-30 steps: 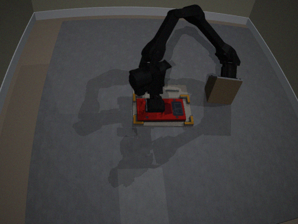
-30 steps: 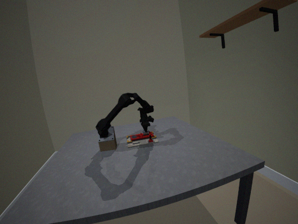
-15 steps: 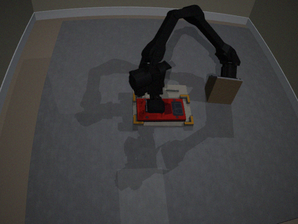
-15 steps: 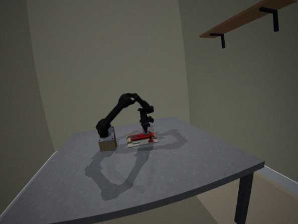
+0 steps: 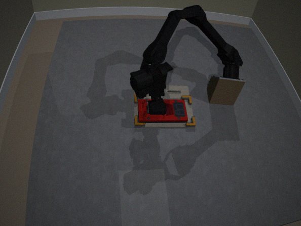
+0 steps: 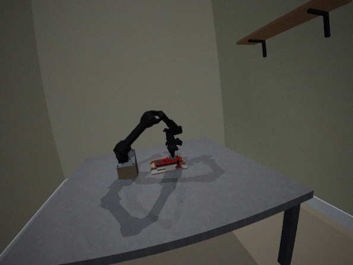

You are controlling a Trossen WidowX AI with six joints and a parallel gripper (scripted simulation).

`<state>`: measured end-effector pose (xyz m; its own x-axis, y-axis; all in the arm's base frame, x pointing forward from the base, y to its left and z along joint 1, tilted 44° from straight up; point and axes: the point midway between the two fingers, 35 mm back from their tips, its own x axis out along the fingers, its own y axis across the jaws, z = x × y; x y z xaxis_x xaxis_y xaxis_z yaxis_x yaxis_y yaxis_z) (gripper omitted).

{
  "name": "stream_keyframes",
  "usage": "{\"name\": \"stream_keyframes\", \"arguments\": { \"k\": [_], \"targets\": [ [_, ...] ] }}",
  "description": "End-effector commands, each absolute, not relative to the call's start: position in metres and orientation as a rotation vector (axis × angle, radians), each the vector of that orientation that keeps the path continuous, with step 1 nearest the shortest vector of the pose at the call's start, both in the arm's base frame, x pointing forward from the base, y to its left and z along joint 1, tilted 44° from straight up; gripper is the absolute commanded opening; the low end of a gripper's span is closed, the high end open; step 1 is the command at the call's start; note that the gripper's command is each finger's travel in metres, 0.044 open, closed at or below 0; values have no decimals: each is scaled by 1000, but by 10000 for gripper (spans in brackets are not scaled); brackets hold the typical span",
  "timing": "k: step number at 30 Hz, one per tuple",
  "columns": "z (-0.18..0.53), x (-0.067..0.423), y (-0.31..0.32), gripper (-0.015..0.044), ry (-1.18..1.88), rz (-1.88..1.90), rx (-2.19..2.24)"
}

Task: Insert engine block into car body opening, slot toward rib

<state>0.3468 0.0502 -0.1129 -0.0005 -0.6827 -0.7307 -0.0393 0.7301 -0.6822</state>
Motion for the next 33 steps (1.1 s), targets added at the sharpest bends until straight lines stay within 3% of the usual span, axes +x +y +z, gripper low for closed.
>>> {"name": "stream_keyframes", "arguments": {
  "k": [1,33],
  "targets": [
    [-114,347,48,159,1504,-561,-626],
    [-118,346,45,159,1505,-560,-628]
  ]
}}
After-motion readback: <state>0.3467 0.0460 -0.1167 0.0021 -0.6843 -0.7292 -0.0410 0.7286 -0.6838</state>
